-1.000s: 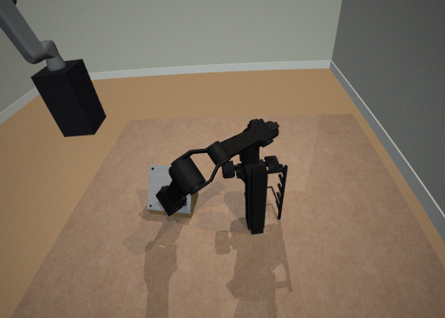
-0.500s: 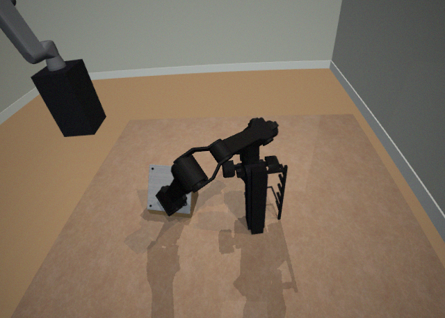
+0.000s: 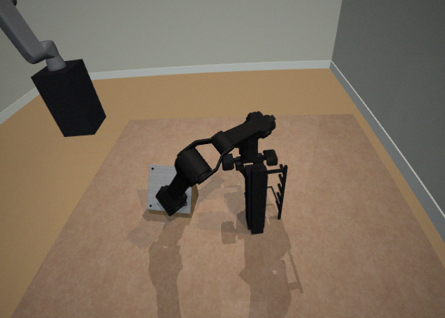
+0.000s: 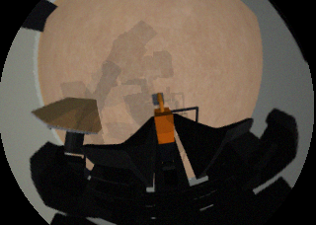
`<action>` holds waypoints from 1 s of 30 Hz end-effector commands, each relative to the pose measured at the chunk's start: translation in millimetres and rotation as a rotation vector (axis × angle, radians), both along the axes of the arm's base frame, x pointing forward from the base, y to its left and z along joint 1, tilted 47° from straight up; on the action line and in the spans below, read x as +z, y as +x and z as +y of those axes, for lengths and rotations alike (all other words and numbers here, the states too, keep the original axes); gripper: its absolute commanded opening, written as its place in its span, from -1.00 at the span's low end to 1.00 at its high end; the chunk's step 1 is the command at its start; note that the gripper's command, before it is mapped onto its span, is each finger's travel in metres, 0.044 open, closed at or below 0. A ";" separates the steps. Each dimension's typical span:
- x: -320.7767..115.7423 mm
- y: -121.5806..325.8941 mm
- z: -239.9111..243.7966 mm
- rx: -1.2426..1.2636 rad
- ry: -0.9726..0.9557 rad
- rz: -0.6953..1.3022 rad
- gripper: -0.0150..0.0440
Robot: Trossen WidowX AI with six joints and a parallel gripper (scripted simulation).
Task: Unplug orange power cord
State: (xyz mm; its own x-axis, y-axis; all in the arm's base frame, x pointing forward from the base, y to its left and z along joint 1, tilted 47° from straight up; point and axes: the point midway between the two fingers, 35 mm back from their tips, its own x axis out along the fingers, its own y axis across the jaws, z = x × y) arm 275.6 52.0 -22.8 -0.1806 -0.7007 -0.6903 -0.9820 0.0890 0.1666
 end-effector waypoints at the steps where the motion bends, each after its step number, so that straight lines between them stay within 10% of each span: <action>1: -8.4 -2.1 16.6 0.023 0.004 0.007 -0.49; 19: -17.0 -2.2 28.1 0.024 0.003 0.007 1.00; 30: -38.0 -5.4 59.5 0.024 0.004 0.006 1.00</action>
